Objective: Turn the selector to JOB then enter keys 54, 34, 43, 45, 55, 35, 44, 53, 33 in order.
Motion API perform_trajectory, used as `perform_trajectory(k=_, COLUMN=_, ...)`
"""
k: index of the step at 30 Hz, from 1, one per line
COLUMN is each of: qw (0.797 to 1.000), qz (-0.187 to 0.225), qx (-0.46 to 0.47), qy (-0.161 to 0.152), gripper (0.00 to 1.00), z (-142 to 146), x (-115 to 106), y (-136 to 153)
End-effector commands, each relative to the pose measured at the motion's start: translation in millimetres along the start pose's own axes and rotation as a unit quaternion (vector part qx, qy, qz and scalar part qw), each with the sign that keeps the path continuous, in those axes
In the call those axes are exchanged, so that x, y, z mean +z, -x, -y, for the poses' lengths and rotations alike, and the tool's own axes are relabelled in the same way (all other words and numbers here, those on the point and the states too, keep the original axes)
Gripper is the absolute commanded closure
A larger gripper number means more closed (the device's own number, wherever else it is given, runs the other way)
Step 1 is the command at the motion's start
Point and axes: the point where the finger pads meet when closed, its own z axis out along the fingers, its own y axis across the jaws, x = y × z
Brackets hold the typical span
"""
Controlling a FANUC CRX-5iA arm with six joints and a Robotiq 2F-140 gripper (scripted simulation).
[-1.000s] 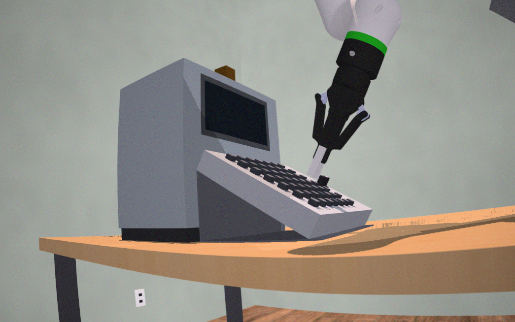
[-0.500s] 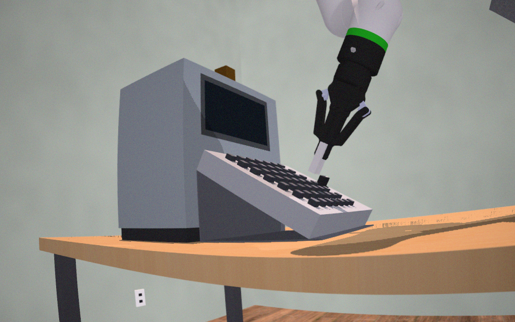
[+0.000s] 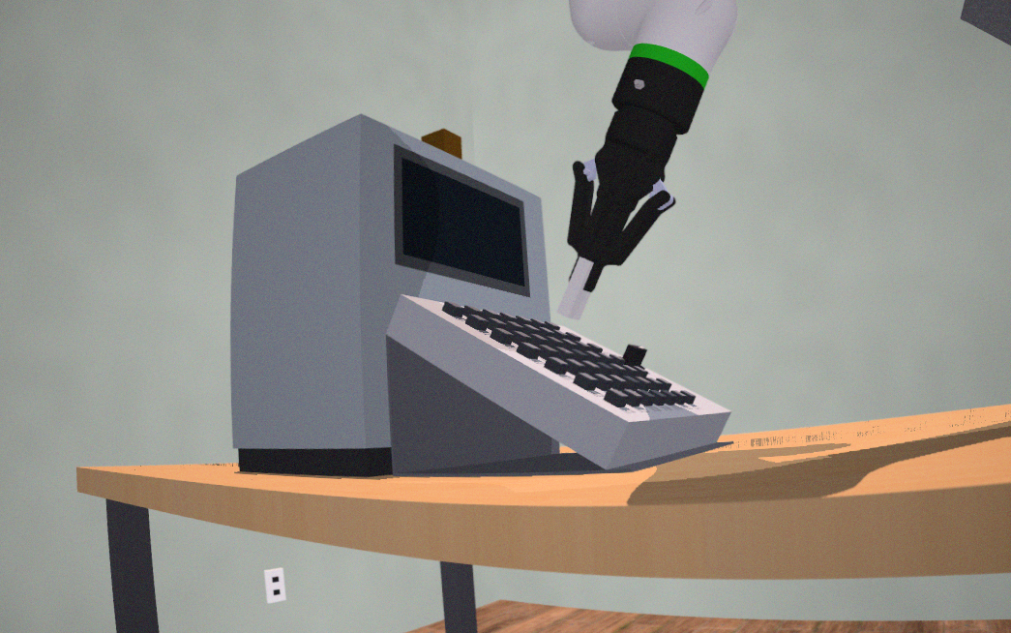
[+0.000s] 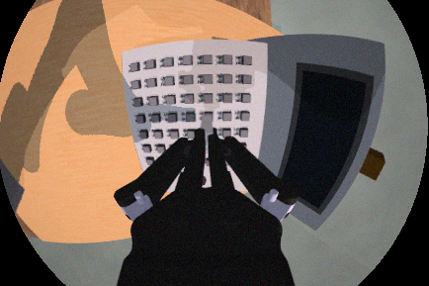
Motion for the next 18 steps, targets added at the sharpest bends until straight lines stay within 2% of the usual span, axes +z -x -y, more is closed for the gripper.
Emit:
perform_trajectory(k=1, qw=1.0, qz=-0.001, qx=-0.002, qy=0.001, gripper=1.0, z=-2.7, x=-0.4, y=-1.0)
perform_trajectory(k=18, qw=1.0, qz=-0.001, qx=-0.002, qy=0.001, gripper=1.0, z=-2.7, x=18.1, y=-1.1)
